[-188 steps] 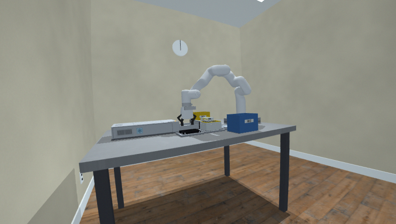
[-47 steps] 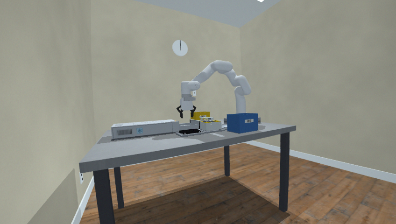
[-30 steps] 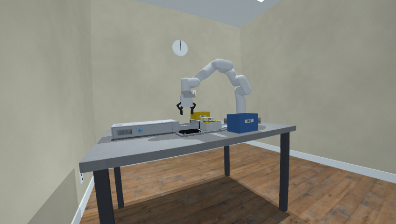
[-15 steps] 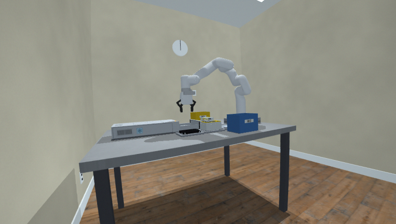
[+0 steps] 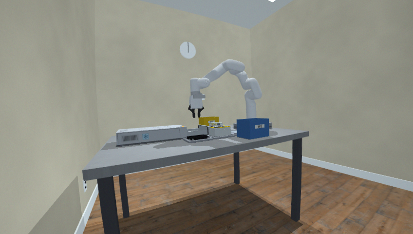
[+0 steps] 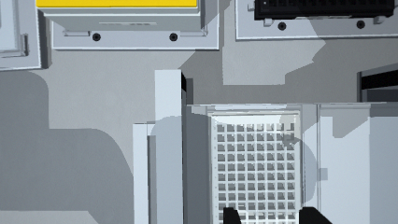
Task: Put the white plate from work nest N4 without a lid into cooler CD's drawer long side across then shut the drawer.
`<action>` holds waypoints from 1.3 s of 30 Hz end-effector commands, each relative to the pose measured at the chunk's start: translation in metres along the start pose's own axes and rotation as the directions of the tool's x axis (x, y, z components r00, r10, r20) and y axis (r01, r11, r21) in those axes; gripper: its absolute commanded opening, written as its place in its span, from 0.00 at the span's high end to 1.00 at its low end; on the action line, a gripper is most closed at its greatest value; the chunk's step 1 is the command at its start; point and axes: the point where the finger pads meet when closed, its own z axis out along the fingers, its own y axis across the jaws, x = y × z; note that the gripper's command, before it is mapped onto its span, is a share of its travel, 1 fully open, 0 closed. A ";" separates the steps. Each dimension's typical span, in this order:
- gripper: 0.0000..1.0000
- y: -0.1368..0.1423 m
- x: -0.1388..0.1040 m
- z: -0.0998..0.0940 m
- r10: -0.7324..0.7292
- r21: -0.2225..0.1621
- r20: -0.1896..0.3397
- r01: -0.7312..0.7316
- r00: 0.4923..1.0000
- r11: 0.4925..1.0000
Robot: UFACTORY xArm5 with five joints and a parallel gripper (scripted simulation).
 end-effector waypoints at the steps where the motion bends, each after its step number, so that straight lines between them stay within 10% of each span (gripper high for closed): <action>1: 1.00 -0.019 0.000 0.001 0.000 -0.007 0.005 0.000 1.000 1.000; 26: 1.00 -0.132 0.000 0.020 0.000 -0.006 0.005 0.000 1.000 1.000; 39: 1.00 -0.132 0.000 0.020 0.000 -0.006 0.005 0.000 1.000 1.000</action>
